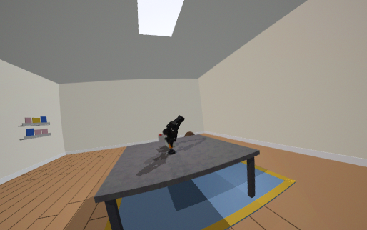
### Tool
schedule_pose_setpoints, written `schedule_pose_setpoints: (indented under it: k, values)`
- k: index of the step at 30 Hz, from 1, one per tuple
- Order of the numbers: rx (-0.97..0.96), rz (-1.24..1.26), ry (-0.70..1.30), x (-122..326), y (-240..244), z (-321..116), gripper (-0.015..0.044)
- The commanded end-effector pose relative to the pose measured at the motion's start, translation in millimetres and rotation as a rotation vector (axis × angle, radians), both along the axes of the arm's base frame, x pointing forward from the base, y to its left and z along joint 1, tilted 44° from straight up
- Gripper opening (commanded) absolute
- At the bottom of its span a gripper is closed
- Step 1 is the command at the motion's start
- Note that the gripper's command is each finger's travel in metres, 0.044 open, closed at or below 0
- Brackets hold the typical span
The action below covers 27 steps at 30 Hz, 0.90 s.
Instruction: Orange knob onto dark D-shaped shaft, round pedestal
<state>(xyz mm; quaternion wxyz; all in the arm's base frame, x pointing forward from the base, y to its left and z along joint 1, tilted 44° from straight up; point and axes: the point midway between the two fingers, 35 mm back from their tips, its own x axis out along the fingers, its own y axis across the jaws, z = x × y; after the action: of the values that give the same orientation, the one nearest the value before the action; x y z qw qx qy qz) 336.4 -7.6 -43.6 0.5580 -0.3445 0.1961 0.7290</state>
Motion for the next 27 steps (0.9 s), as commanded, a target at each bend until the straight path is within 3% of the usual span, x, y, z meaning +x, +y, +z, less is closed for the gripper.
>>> schedule_pose_setpoints:
  k: [1,27]
  values:
    - [0.001,0.002,-0.006,-0.1,0.2,1.0,0.0]
    - [0.002,0.009,-0.012,1.6,-1.9,0.3,0.0]
